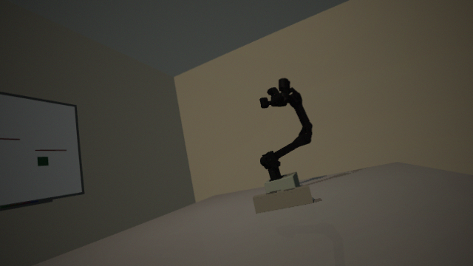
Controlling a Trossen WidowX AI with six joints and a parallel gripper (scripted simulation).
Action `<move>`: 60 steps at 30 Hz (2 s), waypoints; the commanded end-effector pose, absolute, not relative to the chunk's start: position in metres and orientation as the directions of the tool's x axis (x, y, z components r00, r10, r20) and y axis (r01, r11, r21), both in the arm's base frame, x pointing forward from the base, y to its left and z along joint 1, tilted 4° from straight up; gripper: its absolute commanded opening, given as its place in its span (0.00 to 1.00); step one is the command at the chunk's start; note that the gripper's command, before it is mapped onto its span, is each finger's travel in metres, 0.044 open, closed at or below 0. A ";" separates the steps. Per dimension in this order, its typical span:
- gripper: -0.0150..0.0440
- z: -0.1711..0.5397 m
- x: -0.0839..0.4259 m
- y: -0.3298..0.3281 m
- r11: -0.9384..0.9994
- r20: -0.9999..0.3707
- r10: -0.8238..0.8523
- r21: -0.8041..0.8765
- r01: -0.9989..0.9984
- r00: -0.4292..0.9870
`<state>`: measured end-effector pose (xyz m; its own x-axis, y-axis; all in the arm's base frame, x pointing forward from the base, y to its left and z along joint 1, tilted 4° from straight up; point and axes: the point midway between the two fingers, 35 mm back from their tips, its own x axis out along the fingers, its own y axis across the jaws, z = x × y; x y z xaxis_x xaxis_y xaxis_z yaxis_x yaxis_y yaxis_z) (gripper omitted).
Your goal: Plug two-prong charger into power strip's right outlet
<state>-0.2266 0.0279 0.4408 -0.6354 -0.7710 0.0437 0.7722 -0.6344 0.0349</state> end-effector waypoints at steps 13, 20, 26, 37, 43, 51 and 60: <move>1.00 0.457 -0.146 -0.061 -0.384 0.031 -0.921 -0.231 0.894 -0.388; 1.00 0.453 -0.092 -0.103 -0.197 -0.014 -0.974 -0.431 0.881 -0.224; 1.00 0.442 -0.042 -0.130 -0.028 -0.069 -0.994 -0.579 0.815 -0.083; 1.00 0.407 0.050 -0.158 0.258 -0.204 -0.966 -0.778 0.573 0.157; 1.00 0.380 0.098 -0.161 0.381 -0.292 -0.918 -0.839 0.390 0.268; 1.00 0.338 0.155 -0.153 0.492 -0.419 -0.823 -0.864 0.111 0.383; 1.00 0.284 0.204 -0.127 0.535 -0.562 -0.687 -0.820 -0.203 0.461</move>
<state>0.1895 -0.1372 0.3036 0.4430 -0.7348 -0.5136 -0.0979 0.5298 -0.8425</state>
